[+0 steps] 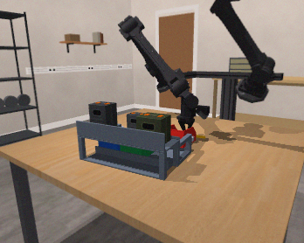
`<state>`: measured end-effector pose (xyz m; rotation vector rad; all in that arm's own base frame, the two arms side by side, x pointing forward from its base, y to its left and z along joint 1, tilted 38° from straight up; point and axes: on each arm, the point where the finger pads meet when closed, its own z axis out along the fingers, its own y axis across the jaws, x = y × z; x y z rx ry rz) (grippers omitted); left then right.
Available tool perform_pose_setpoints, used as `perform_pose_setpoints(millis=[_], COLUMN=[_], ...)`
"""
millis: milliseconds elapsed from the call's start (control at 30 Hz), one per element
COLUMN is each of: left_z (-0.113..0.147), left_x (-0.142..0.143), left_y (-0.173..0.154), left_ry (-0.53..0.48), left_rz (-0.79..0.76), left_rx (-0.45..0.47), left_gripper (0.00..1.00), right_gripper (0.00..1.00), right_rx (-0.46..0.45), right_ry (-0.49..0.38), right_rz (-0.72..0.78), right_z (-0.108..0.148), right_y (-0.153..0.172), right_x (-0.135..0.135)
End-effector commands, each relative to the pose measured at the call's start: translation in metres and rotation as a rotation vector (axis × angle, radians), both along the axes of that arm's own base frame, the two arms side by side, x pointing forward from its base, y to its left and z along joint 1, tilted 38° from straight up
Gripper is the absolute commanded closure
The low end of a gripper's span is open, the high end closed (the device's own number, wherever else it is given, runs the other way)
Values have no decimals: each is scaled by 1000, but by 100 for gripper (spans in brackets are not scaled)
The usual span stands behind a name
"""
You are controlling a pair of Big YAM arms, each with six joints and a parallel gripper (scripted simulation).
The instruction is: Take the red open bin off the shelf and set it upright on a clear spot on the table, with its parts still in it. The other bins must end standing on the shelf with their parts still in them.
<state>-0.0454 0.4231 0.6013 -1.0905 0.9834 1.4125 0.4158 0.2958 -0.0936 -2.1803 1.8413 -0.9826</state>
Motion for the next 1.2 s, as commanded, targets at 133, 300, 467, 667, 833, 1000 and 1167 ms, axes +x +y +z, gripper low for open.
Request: perform_pose_setpoints(millis=[133,300,467,667,833,1000,1167], left_z=[37,37,37,37,37,37,37], left_x=[-3,-3,-3,-3,-3,-3,-3], left_y=[-14,-14,-14,-14,-14,-14,-14], left_ry=[-1,-1,-1,-1,-1,-1,-1], left_rz=[6,6,6,6,6,6,6], left_rx=[52,52,52,52,52,52,52], left_gripper=[0,0,0,0,0,0,0], right_gripper=[100,100,100,100,100,100,100], right_rx=[38,32,40,34,29,26,24], right_ry=[-30,-23,-30,-23,-17,-13,-9], right_rz=[-3,-2,7,11,14,15,17], right_z=[8,4,9,5,2,0,-1], right_y=[12,11,17,16,16,15,15], right_x=[16,15,14,13,12,11,11])
